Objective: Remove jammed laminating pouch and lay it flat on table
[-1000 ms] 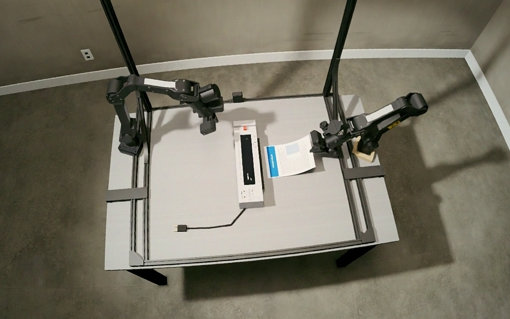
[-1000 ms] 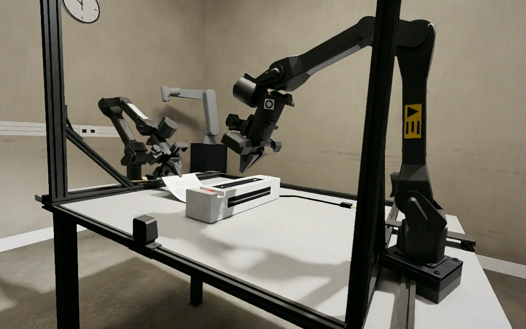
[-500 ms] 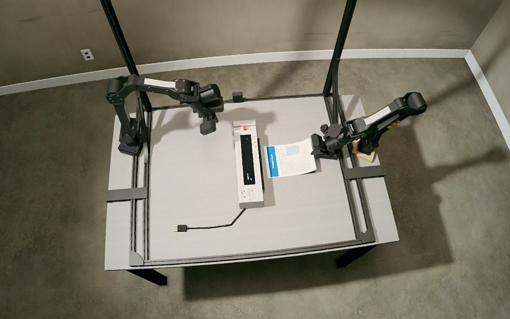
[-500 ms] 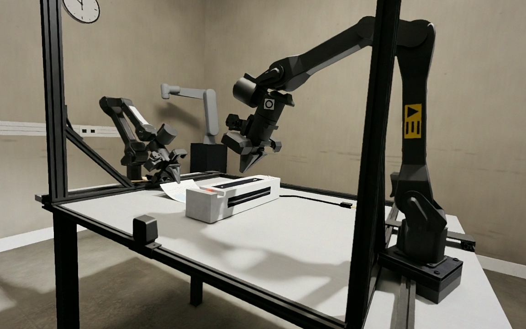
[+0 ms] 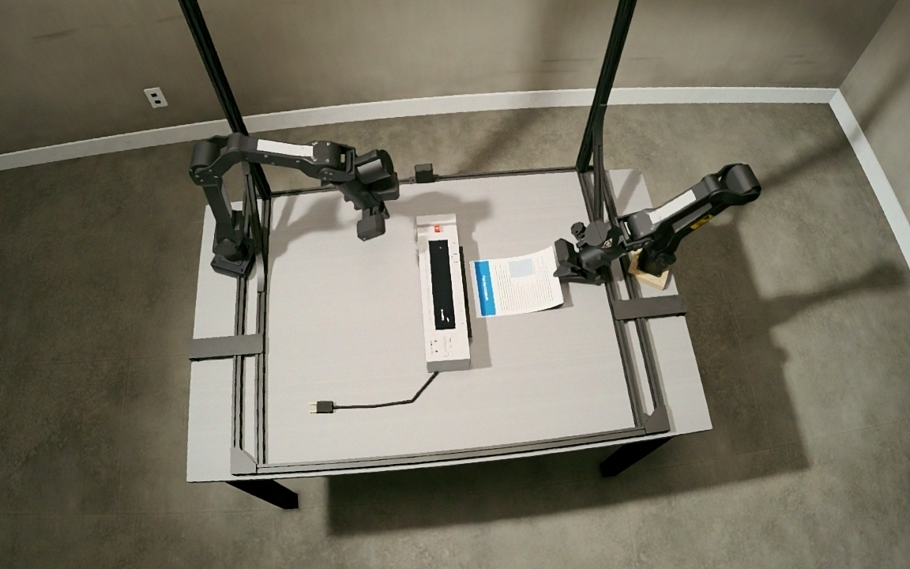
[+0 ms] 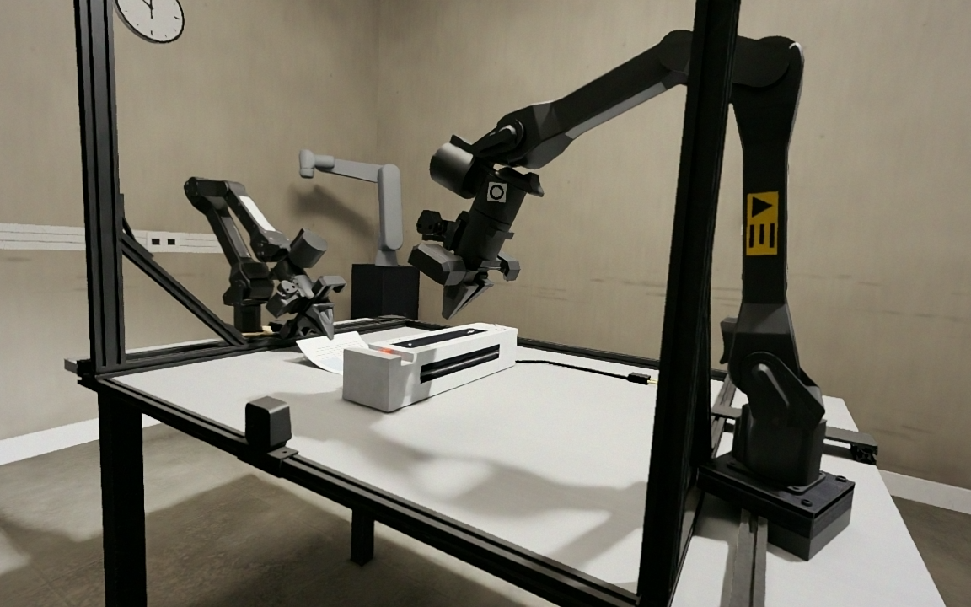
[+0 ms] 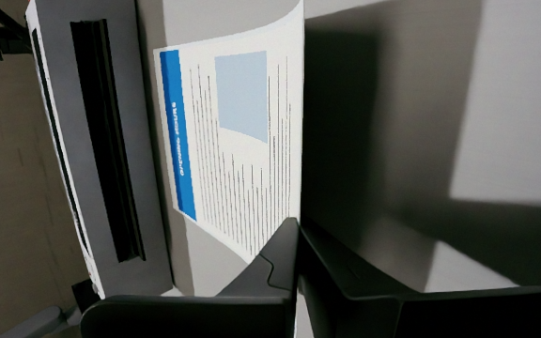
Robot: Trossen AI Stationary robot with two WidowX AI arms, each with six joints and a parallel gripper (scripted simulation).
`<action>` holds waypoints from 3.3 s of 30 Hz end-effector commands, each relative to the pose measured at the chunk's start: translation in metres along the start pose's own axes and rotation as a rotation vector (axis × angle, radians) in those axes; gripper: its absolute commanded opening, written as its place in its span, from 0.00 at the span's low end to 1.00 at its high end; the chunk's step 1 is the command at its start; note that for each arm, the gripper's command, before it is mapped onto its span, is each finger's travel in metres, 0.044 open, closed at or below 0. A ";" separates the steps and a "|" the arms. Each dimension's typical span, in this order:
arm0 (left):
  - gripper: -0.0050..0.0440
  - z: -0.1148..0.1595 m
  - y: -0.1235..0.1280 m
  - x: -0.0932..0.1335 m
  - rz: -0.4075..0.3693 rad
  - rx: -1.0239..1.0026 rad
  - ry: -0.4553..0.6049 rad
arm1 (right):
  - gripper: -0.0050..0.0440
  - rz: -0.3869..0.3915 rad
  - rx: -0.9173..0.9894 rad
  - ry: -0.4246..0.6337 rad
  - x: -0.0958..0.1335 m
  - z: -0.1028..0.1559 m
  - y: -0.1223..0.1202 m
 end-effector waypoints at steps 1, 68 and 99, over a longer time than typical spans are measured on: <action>0.00 0.001 0.004 0.001 -0.013 -0.001 0.002 | 0.00 -0.003 0.000 -0.030 0.009 -0.005 0.000; 0.80 0.064 -0.005 0.001 -0.003 0.002 0.008 | 0.00 -0.003 0.000 -0.030 0.009 -0.005 0.000; 0.80 0.123 -0.007 0.002 0.002 -0.003 0.007 | 0.00 -0.003 0.000 -0.030 0.009 -0.005 0.000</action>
Point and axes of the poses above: on each arm, the point midway between the two fingers, 35 mm back from their tips, its own x axis back along the fingers, its own y axis across the jaws, z = x × y, the point moved 6 cm from there along x, back along the fingers, and after that the axes turned 6 degrees about -x, right-handed, at the moved point
